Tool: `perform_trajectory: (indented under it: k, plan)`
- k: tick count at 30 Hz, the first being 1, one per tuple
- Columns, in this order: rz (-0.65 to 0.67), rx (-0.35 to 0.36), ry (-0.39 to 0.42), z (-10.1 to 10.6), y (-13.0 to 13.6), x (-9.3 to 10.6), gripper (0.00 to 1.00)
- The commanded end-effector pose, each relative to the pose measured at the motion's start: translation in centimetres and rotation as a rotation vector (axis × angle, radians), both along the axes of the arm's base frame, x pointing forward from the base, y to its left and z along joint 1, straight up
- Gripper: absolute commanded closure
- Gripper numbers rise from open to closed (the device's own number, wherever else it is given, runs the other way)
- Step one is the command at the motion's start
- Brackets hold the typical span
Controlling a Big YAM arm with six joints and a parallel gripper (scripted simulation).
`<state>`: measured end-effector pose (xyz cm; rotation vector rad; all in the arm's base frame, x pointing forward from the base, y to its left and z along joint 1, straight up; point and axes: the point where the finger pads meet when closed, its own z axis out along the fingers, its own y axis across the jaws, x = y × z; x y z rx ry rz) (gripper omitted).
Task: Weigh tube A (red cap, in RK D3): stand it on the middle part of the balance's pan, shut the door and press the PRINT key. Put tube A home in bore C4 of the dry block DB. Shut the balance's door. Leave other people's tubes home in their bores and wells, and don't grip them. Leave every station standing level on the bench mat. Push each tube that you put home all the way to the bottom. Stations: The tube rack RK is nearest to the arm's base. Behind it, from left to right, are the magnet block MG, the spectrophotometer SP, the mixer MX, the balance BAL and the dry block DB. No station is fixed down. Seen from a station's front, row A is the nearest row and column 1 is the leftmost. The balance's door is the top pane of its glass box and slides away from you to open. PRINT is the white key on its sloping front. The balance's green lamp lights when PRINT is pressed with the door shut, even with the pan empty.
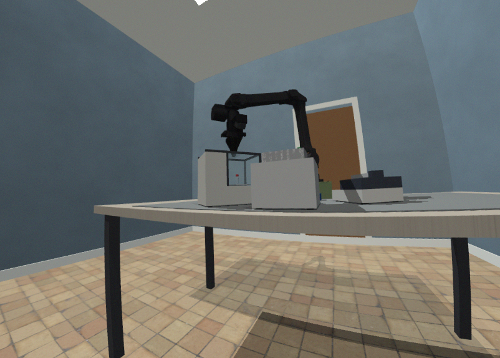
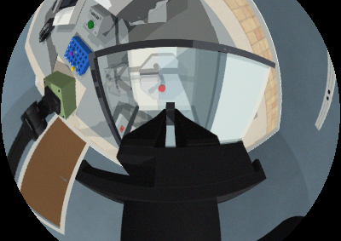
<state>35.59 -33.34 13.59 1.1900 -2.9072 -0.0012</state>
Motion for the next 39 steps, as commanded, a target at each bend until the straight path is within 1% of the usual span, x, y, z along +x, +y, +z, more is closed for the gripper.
perform_trajectory:
  k: [1,39]
  plan:
    - [-0.002,-0.027,-0.025,1.5,-2.1,1.5,0.94]
    - [-0.002,-0.027,-0.025,1.5,-4.4,3.7,0.94]
